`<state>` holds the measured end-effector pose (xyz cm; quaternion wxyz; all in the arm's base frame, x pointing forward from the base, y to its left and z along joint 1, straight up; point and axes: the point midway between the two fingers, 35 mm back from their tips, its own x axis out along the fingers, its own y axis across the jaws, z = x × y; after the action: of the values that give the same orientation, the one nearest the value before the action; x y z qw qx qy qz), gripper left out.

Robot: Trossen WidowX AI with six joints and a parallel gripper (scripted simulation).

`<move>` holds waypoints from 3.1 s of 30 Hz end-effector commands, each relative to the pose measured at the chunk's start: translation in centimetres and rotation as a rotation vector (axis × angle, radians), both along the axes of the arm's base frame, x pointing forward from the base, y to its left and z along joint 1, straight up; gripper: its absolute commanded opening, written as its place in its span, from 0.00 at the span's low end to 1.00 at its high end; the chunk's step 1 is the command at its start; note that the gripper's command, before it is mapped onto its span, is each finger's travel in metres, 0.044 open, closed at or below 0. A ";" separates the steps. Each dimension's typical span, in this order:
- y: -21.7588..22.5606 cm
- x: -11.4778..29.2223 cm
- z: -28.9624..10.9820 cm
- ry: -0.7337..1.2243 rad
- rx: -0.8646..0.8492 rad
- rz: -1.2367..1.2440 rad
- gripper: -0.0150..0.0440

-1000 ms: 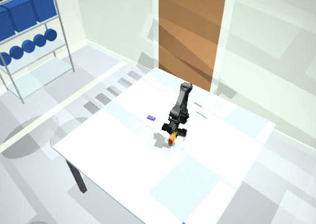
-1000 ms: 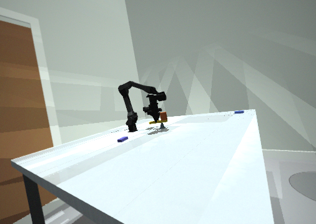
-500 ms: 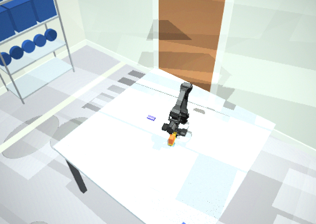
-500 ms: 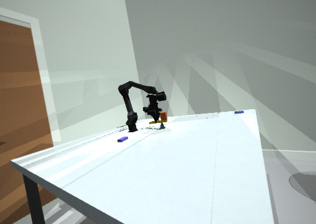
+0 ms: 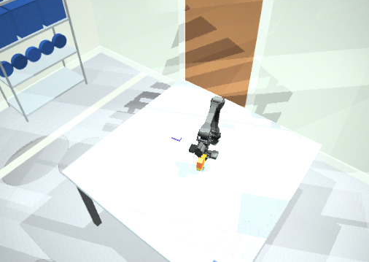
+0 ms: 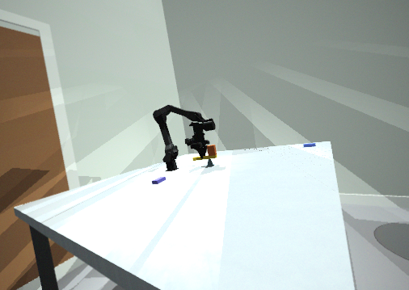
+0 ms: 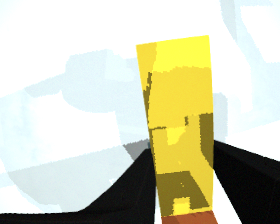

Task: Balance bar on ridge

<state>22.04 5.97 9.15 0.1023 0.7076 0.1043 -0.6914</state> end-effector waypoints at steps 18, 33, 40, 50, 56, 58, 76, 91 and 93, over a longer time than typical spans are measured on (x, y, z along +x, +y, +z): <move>0.0 0.0 0.0 0.000 0.000 0.000 0.54; 0.0 0.0 0.0 0.000 0.000 0.000 0.54; 0.0 0.0 0.0 0.000 0.000 0.000 0.55; 0.0 0.0 0.0 0.000 0.000 0.000 0.57; 0.0 0.0 0.0 0.000 0.000 0.000 0.57; 0.0 0.0 0.0 0.000 0.000 0.000 0.57; 0.1 0.4 4.4 -0.001 0.000 0.000 1.00; -0.1 -0.2 10.0 0.000 -0.001 0.000 1.00; -0.1 -0.2 10.0 0.000 -0.001 0.000 1.00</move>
<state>21.76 5.89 18.95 0.1024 0.7064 0.1041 -0.6926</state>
